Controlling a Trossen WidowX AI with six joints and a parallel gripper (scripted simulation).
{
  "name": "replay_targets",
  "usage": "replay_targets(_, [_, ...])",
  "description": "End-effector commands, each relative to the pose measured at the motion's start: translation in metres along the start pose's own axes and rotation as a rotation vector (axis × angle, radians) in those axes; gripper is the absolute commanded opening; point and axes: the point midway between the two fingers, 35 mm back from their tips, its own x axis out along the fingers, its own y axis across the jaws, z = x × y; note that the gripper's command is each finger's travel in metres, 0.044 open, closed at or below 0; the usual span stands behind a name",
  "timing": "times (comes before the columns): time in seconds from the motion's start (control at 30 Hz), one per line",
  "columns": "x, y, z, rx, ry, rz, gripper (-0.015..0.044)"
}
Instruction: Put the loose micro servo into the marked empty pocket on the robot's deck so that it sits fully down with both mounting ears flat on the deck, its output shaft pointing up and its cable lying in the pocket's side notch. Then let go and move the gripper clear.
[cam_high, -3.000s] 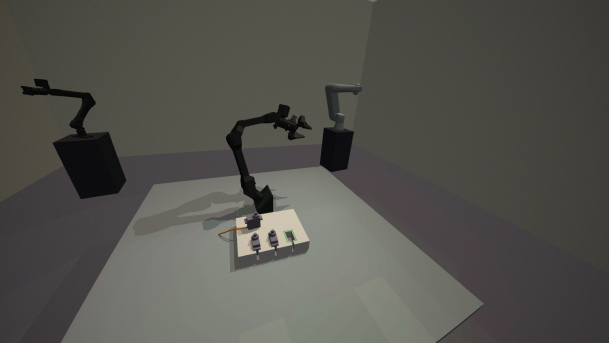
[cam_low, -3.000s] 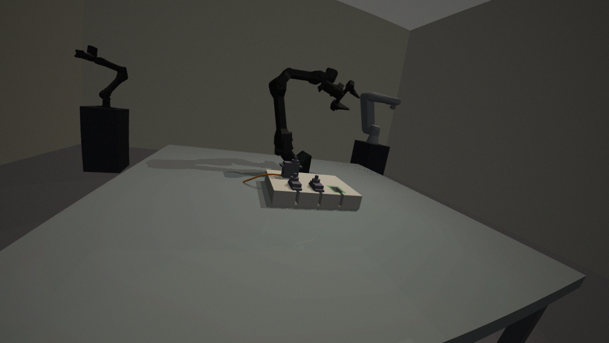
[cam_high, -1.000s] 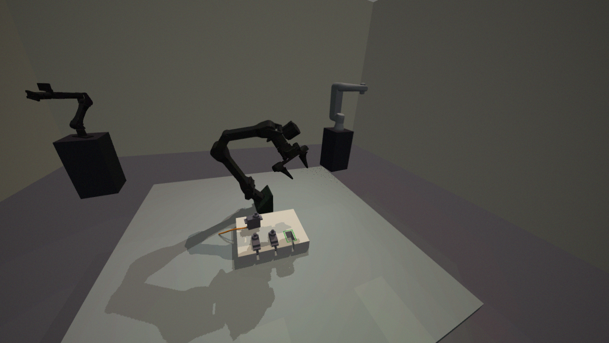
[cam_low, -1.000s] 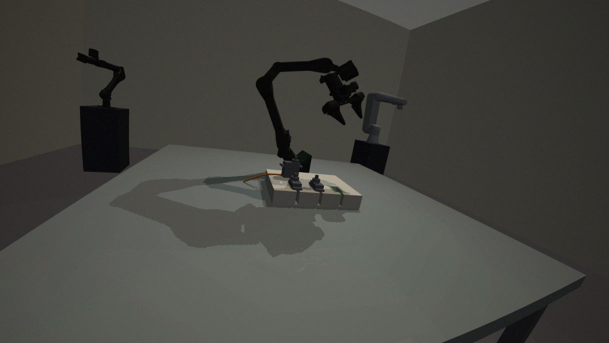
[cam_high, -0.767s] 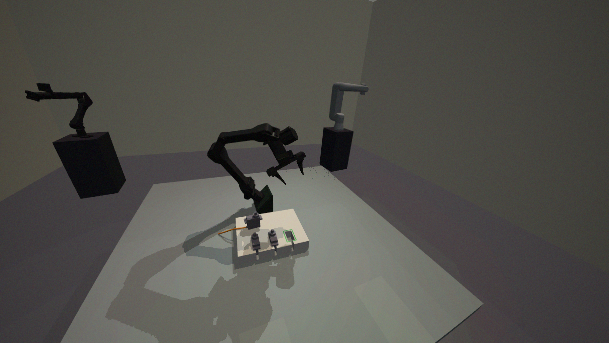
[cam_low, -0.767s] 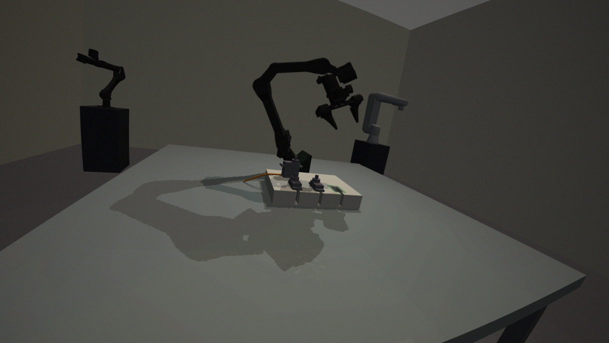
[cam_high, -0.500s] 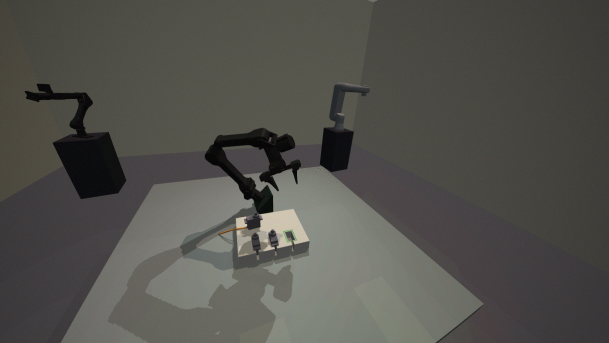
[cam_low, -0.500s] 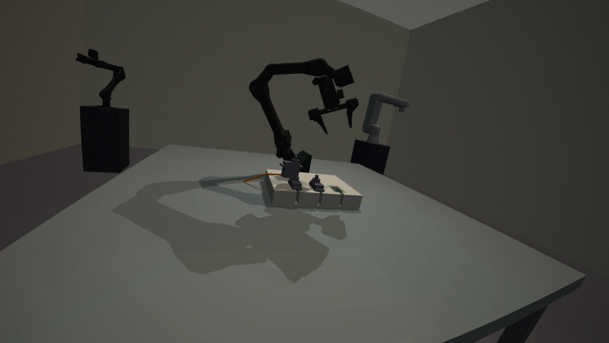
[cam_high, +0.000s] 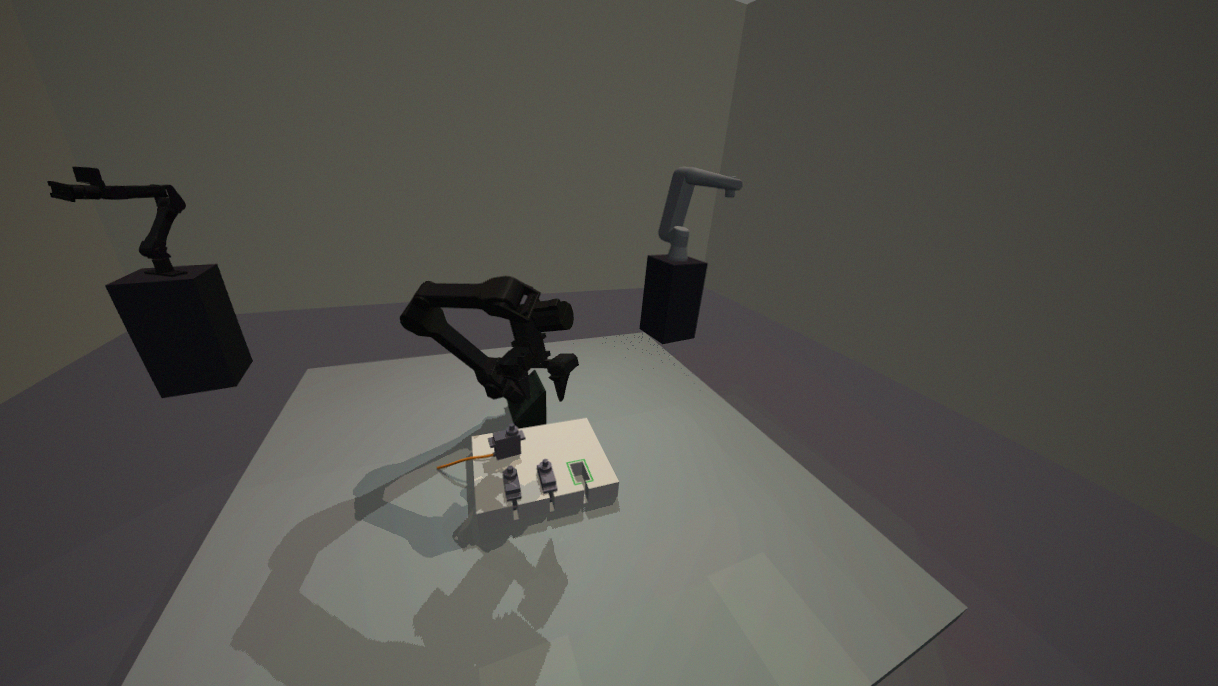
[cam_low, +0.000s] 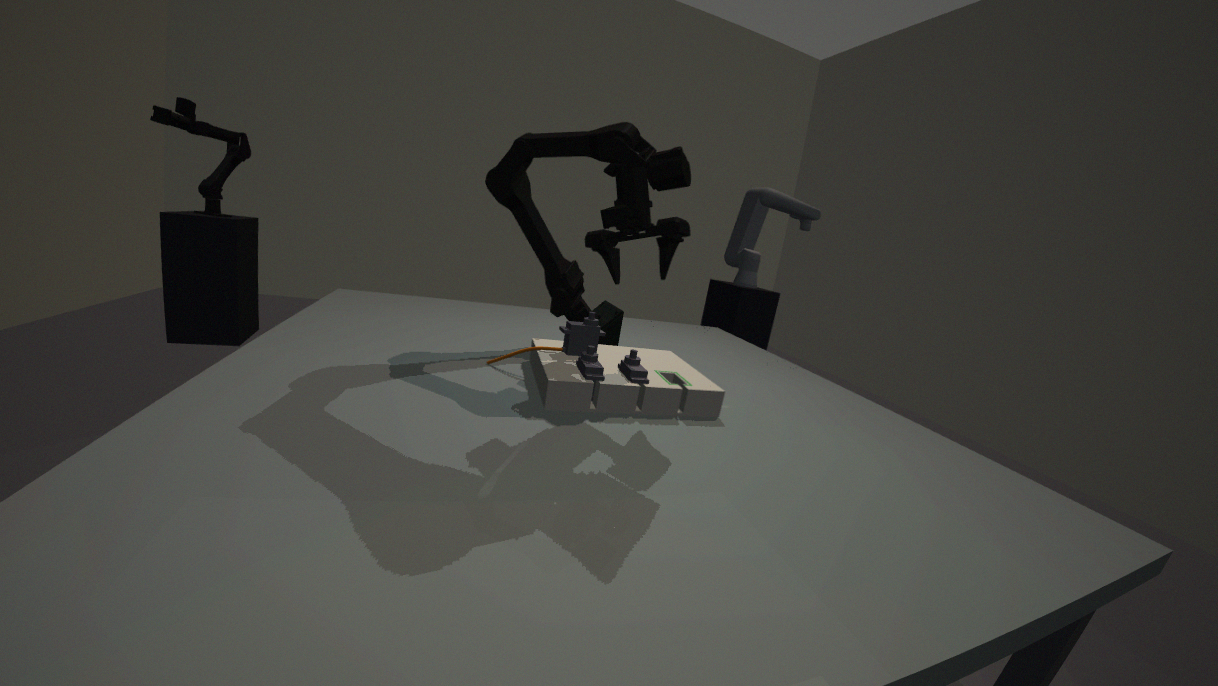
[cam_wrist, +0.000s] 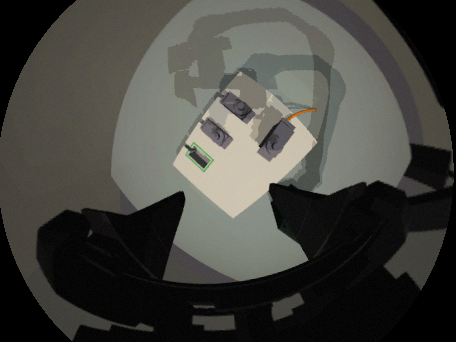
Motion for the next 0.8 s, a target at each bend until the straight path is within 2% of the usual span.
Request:
replay_targets(0.0, [0.007,-0.014,0.011,0.105,-0.009,-0.05,0.044])
replay_targets(0.57, [0.032,-0.081,0.06,0.624,-0.077,-0.274,0.044])
replay_targets(0.77, [0.035,-0.085,0.062,0.643,-0.081,-0.282,0.044])
